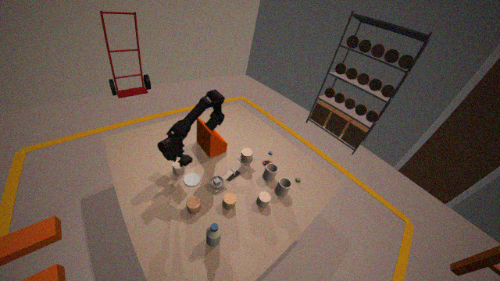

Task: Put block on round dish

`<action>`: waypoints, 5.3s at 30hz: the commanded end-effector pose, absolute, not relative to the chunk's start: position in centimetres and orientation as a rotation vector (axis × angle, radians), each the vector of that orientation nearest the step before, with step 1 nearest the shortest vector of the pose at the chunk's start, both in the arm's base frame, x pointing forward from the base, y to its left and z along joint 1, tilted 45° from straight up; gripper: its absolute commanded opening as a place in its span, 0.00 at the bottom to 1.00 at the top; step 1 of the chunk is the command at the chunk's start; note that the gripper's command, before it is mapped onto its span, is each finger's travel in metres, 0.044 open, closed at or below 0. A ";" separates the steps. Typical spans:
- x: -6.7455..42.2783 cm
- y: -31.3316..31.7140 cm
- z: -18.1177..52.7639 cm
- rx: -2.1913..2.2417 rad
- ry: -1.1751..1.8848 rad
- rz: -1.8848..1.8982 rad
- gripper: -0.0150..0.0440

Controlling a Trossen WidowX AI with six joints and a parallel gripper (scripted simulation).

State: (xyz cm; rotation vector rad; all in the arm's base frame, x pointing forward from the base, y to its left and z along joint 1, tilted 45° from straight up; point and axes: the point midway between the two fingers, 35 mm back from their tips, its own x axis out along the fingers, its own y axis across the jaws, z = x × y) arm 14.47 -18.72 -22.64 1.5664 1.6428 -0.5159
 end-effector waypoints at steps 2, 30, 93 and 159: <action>15.9 -18.9 -22.1 1.440 1.633 -0.378 0.69; 23.2 -17.1 -18.7 0.697 1.474 0.390 0.69; 34.1 -7.3 -12.7 -0.593 0.634 1.395 0.69; 31.8 -12.5 -11.2 -0.588 0.651 1.386 0.25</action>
